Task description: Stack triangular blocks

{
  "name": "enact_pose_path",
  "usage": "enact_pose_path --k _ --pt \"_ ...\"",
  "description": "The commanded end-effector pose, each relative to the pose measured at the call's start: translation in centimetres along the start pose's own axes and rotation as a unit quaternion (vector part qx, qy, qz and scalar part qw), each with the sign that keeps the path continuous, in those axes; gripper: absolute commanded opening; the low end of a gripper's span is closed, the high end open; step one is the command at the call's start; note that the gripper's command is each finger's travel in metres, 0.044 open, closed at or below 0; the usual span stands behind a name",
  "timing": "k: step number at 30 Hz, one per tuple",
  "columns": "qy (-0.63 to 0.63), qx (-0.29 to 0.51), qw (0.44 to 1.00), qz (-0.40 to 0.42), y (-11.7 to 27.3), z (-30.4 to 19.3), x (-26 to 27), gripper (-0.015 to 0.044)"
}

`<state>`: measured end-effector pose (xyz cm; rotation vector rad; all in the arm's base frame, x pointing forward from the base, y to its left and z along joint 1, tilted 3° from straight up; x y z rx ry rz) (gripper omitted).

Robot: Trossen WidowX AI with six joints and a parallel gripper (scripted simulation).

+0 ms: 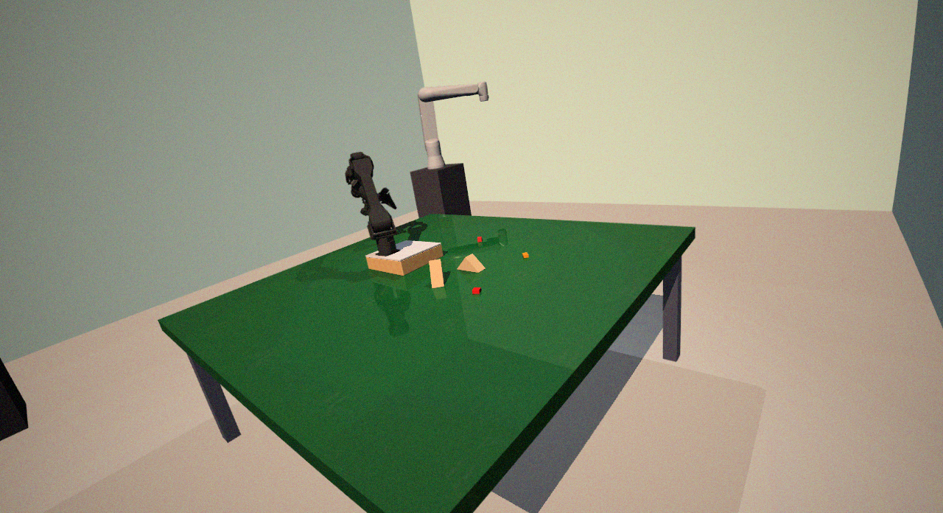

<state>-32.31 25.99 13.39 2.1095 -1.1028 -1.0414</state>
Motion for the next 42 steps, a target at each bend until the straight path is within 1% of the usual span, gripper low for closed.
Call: enact_pose_path --k 1,2,4,9,12,16,20,25,31,34,38,42 --pt "-0.002 0.001 1.000 0.001 -0.1 -0.1 -0.1 0.0426" --pt "-0.009 0.002 1.000 0.006 -0.5 -0.4 -0.2 0.0440" --pt "-0.037 0.009 0.999 0.023 -1.9 -1.6 -0.8 0.0440" --pt "-0.150 0.038 0.984 0.090 -7.8 -6.9 -2.4 0.0440" --pt "-0.170 0.050 0.976 0.128 -10.2 -9.3 -2.1 0.0440" --pt "-0.268 0.072 0.940 0.196 -14.5 -14.5 -1.9 0.0440" --pt "-0.373 0.096 0.887 0.255 -18.3 -19.8 -1.0 0.0440" --pt "-0.502 0.129 0.794 0.318 -22.3 -26.8 1.6 0.0440" --pt "-0.642 0.171 0.648 0.373 -25.7 -34.8 6.7 0.0440" --pt "-0.706 0.191 0.565 0.383 -26.7 -38.5 9.7 0.0440" --pt "-0.755 0.209 0.478 0.397 -27.4 -41.7 13.0 0.0440" --pt "-0.811 0.234 0.346 0.409 -27.9 -45.8 18.5 0.0440"
Point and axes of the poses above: the point midway between the two fingers, 35 mm back from their tips, its own y axis back along the fingers, its own x axis across the jaws, z = x × y, the point moved 3 cm from there along y, back along the fingers, and after that the axes turned 7 degrees about -y, right-handed, at the moved point
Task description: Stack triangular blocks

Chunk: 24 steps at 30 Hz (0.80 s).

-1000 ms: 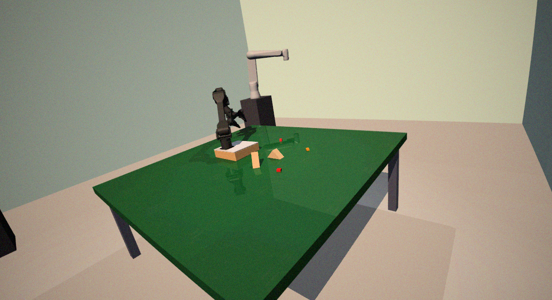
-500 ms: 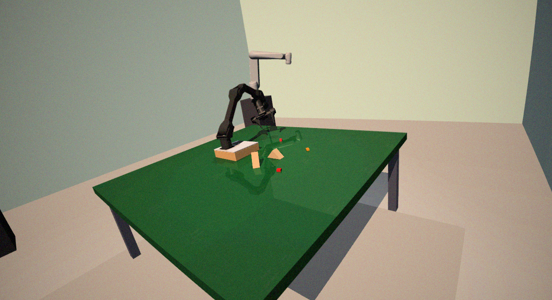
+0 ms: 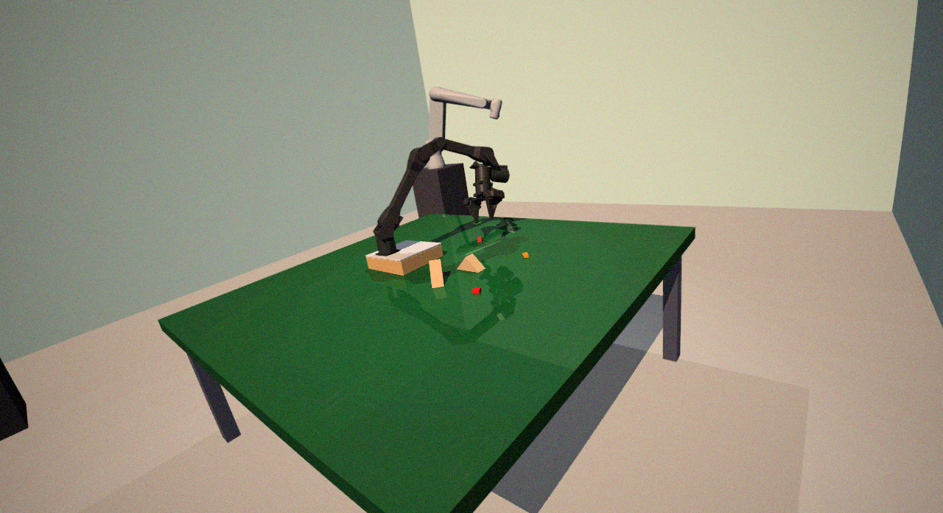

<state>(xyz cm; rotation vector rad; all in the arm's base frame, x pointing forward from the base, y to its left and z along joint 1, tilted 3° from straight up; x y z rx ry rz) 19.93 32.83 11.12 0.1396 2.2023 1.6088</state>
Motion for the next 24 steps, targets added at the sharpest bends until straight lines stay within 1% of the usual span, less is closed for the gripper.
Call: enact_pose_path --k 1,4,8,14,17,24 --pt "-0.139 0.020 0.989 0.050 -2.0 -1.7 -6.4 0.0440" --pt "-0.234 0.039 0.968 0.086 -3.8 -3.5 -10.6 0.0440" --pt "-0.354 0.070 0.922 0.141 -6.1 -6.8 -15.6 0.0440" --pt "-0.516 0.109 0.822 0.215 -9.4 -12.9 -21.5 0.0440" --pt "-0.570 0.121 0.776 0.241 -10.5 -15.5 -23.3 0.0440" --pt "-0.574 0.122 0.772 0.243 -10.7 -15.6 -23.4 0.0440"
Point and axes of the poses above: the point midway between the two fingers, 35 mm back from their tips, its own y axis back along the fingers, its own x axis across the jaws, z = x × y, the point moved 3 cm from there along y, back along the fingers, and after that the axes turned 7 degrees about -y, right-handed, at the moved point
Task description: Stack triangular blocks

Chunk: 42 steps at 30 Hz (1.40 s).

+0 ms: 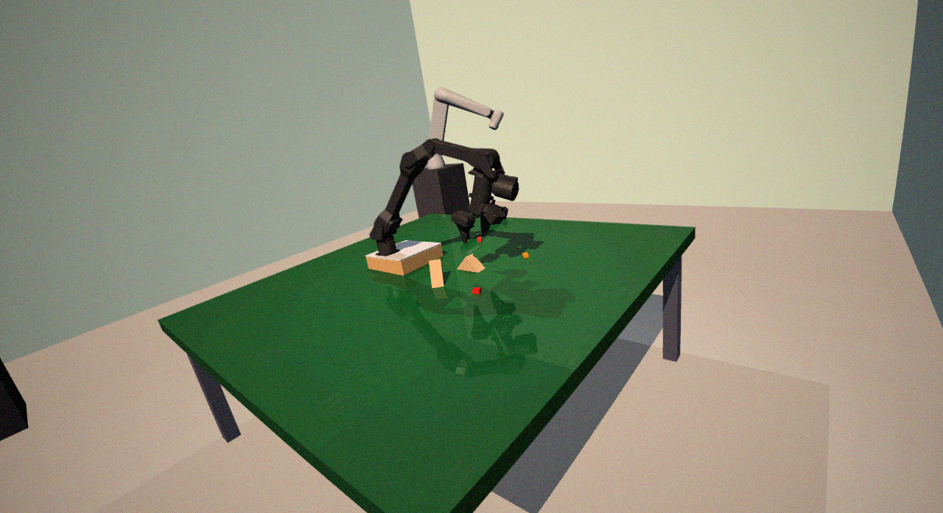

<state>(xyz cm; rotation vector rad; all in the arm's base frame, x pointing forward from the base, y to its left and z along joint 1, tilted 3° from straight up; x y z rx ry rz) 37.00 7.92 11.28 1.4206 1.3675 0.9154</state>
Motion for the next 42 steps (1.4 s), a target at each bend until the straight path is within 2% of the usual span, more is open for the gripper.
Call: enact_pose_path --k 1,14,26,37,42 --pt "-0.007 0.006 1.000 0.008 -0.4 0.1 0.1 0.0440" --pt "0.002 0.048 0.998 0.040 -9.4 0.3 0.1 0.0440" --pt "0.003 0.050 0.998 0.042 -9.8 0.1 0.1 0.0440" --pt "0.000 0.050 0.998 0.039 -9.8 0.2 0.1 0.0151" --pt "0.000 0.050 0.998 0.039 -9.8 0.2 0.1 0.0118"
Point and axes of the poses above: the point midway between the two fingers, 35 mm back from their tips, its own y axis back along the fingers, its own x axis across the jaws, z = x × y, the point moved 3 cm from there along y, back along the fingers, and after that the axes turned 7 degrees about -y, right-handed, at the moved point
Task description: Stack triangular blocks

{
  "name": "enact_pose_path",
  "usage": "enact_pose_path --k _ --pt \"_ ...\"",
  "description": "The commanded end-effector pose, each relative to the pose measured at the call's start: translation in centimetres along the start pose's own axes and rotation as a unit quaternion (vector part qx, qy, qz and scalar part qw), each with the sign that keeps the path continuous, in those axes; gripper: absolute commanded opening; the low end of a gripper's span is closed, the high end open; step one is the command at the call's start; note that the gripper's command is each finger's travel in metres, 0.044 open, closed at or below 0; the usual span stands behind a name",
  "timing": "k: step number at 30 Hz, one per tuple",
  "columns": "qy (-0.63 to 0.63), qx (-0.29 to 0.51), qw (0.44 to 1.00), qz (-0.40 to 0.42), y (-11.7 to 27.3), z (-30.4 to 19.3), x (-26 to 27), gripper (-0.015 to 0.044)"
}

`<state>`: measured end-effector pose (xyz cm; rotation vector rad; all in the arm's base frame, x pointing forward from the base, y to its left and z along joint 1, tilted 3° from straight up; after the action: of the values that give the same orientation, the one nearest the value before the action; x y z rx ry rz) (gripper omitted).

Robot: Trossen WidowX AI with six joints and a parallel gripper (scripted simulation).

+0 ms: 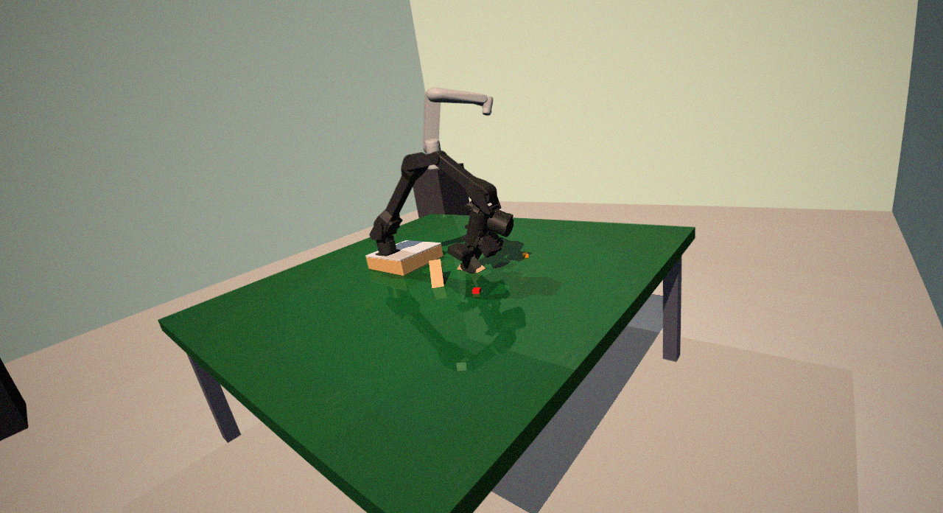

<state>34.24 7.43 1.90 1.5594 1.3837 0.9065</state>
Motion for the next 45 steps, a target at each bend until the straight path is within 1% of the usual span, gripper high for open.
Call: enact_pose_path --k 1,2,6,27,38,45 --pt "0.000 0.000 1.000 0.000 0.0 0.0 0.0 0.0111" --pt "0.000 0.000 1.000 0.000 0.0 0.0 0.0 0.0105" --pt "0.000 0.000 1.000 0.000 0.1 0.0 0.0 0.0000" --pt "-0.005 -0.010 1.000 0.005 9.0 -3.7 -0.6 0.0000" --pt "-0.002 -0.008 1.000 0.005 8.9 -3.8 -0.6 0.0000" --pt "0.104 -0.012 0.994 0.017 8.8 -3.8 -0.7 0.0000"
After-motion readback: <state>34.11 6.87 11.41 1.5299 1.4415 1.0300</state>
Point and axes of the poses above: the point midway between the two fingers, 35 mm back from their tips, its own y axis back along the fingers, its own x axis across the jaws, z = x × y, the point moved 3 cm from there along y, back along the fingers, and after that the axes turned 7 degrees about -y, right-handed, at the moved point
